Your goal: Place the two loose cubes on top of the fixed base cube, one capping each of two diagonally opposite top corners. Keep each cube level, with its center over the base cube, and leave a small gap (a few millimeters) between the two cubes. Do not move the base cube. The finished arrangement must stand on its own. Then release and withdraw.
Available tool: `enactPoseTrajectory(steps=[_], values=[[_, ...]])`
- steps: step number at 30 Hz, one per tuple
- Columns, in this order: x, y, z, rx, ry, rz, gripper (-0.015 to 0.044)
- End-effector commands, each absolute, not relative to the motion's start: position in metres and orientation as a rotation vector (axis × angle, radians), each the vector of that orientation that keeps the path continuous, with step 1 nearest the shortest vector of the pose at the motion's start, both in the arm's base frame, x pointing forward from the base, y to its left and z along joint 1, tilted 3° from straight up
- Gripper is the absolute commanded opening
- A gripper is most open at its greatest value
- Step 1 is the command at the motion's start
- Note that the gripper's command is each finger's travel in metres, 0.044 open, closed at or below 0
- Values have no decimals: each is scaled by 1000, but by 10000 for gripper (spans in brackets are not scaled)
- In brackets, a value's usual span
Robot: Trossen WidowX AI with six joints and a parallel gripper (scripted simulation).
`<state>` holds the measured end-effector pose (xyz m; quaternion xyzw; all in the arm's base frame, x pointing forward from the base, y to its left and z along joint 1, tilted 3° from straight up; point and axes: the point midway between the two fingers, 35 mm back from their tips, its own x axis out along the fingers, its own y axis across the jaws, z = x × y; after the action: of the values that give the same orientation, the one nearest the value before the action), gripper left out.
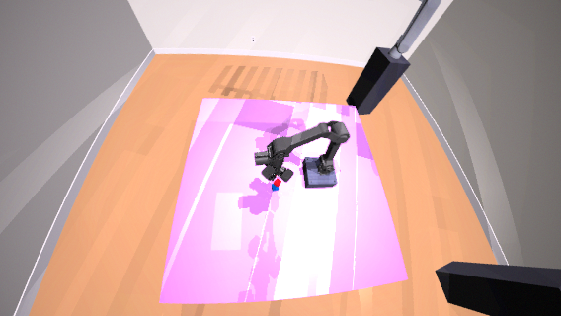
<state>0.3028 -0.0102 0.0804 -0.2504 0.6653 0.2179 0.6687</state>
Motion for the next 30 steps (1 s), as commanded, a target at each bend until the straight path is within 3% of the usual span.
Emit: enactPoseTrajectory(steps=[1,18,30], values=[[308,1,79,-577,1497,502,105],[316,55,73,-640,1480,570,105],[315,56,47,-643,1479,572,105]])
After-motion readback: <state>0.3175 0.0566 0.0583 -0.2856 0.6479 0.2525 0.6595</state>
